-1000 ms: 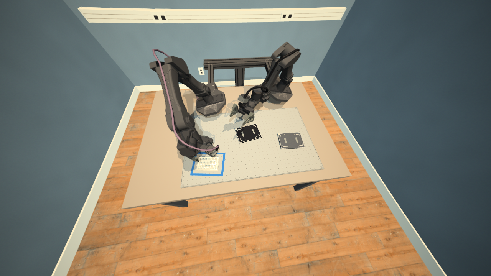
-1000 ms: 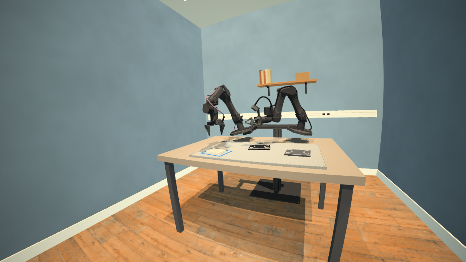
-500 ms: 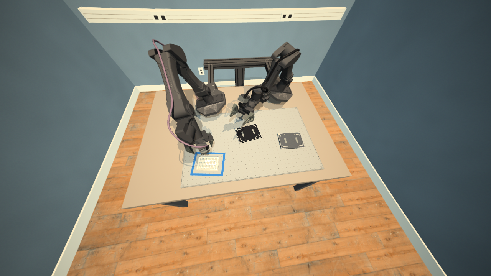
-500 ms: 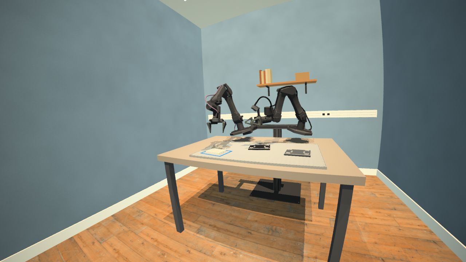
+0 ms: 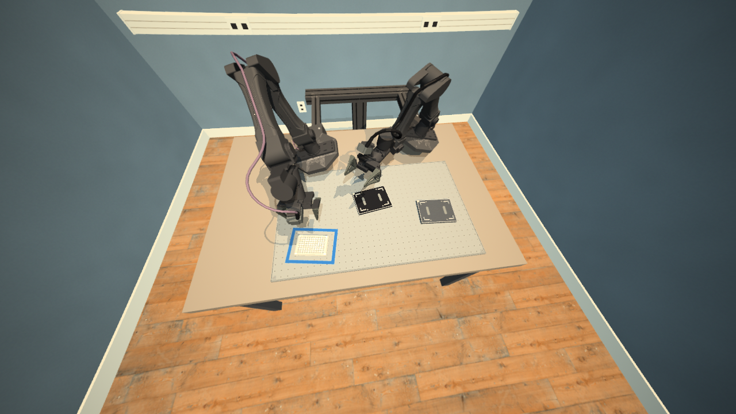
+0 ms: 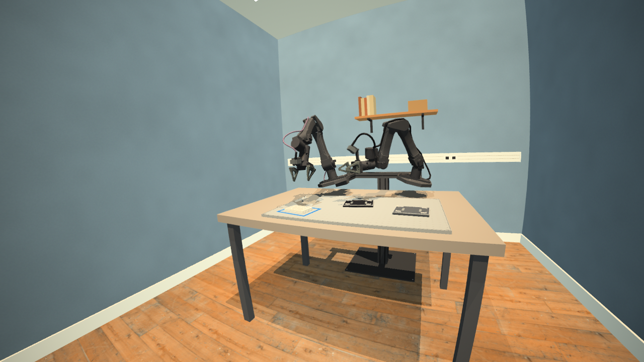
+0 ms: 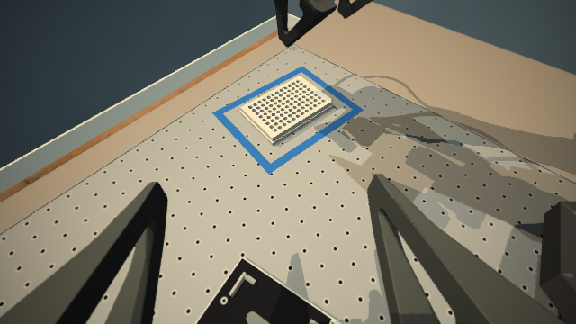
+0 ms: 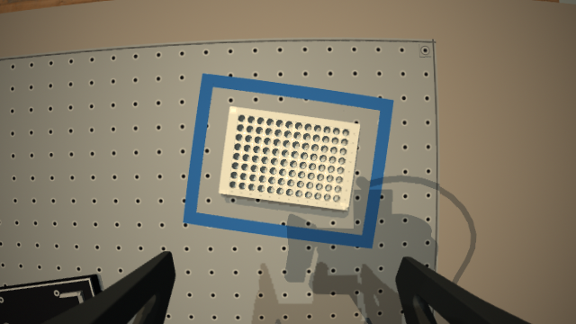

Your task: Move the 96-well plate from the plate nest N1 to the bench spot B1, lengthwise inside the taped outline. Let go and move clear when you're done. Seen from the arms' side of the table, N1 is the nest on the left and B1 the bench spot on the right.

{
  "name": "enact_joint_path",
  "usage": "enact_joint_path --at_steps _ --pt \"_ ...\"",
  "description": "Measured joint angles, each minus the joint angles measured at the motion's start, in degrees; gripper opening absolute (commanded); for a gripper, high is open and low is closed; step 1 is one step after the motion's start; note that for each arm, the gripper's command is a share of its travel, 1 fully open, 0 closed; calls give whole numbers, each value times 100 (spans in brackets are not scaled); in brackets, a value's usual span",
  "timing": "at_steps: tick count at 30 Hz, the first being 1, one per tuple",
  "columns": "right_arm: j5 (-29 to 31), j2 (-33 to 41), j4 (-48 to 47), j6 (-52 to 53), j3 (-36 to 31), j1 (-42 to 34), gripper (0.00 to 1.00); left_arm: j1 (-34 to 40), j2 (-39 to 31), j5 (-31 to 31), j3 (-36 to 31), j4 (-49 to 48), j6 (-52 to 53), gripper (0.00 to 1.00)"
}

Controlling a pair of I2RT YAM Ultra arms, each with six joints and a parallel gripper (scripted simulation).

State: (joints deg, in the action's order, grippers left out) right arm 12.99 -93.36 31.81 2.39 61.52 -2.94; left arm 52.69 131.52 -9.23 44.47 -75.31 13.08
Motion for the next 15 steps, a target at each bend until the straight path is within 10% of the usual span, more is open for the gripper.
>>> enact_joint_path --at_steps 15 --pt "83 44 -68 293 -68 -48 100 0 0 0 0 0 0 100"
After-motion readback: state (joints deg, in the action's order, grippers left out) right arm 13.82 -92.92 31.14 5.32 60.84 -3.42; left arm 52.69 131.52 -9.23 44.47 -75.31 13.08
